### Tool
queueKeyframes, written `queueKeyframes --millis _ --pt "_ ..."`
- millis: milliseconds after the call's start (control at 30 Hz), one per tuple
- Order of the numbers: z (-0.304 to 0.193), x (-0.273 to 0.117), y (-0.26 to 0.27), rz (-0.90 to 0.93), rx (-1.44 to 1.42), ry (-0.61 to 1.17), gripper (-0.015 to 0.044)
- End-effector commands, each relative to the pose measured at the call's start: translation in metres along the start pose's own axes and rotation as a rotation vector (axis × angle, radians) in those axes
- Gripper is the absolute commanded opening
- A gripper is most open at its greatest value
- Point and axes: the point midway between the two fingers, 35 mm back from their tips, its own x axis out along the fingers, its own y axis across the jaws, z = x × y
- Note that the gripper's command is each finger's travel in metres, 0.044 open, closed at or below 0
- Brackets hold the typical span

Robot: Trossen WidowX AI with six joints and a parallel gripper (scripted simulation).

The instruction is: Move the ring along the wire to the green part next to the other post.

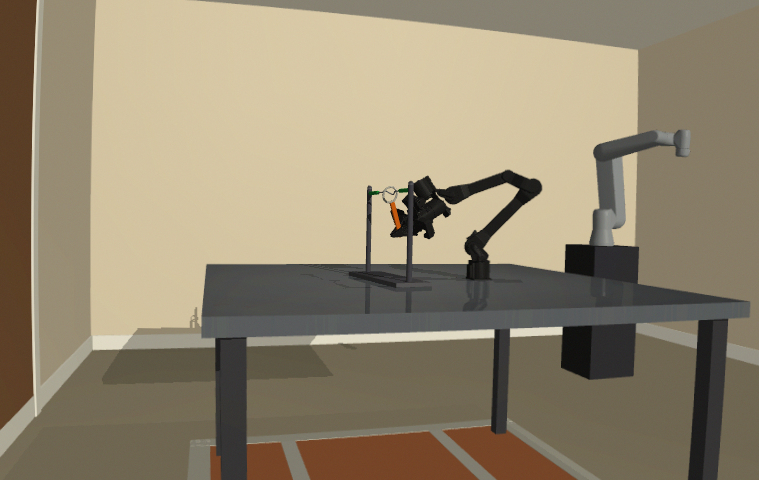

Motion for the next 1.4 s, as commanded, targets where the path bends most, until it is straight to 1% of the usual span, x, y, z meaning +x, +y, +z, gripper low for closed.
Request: queueKeyframes --millis 0,633,1133,1367 --pt "0.002 0.000 0.010 -0.016 0.053 -0.012 -0.0150" --pt "0.013 0.007 0.059 -0.073 0.355 -0.029 -0.0150" --pt "0.033 0.011 0.094 -0.104 0.571 -0.065 -0.0150" --pt "0.038 0.012 0.100 -0.092 0.560 -0.074 -0.0150"
